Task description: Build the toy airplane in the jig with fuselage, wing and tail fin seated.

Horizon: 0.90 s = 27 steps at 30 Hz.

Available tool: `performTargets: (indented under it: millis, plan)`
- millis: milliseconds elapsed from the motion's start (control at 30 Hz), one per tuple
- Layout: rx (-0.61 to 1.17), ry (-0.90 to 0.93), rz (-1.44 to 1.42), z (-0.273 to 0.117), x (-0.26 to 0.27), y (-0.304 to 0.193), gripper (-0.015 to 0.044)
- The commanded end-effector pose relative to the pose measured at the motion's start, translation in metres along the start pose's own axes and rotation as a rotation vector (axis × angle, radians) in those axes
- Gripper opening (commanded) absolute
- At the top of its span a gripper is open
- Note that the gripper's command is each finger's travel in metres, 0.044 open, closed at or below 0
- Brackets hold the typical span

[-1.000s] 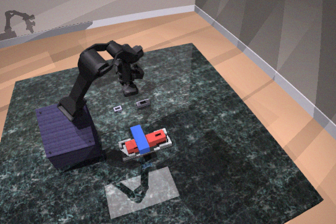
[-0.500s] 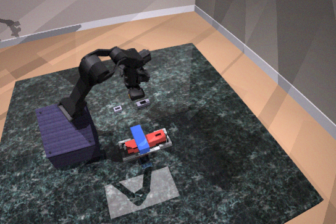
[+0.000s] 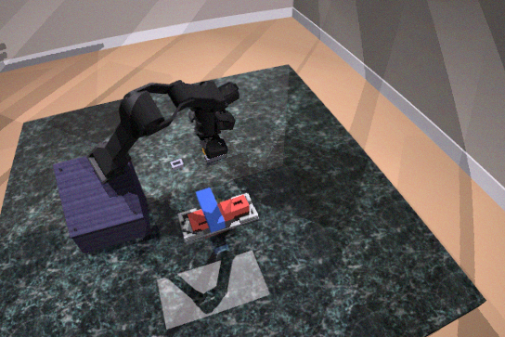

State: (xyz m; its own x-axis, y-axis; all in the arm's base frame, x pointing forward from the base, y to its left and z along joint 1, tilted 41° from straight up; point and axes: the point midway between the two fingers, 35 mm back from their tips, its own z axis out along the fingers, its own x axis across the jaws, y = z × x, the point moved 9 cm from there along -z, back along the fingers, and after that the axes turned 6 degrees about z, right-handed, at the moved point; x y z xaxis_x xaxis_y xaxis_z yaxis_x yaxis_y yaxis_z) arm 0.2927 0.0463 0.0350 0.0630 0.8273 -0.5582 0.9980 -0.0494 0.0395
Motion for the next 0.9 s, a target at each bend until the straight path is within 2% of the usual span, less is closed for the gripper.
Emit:
performTargets:
  millis: [0,867]
  plan:
    - [-0.013,-0.004,0.005,-0.001,-0.011,0.007,0.0000]
    - [-0.020,-0.050,0.008,0.008,-0.078,0.032,0.0000]
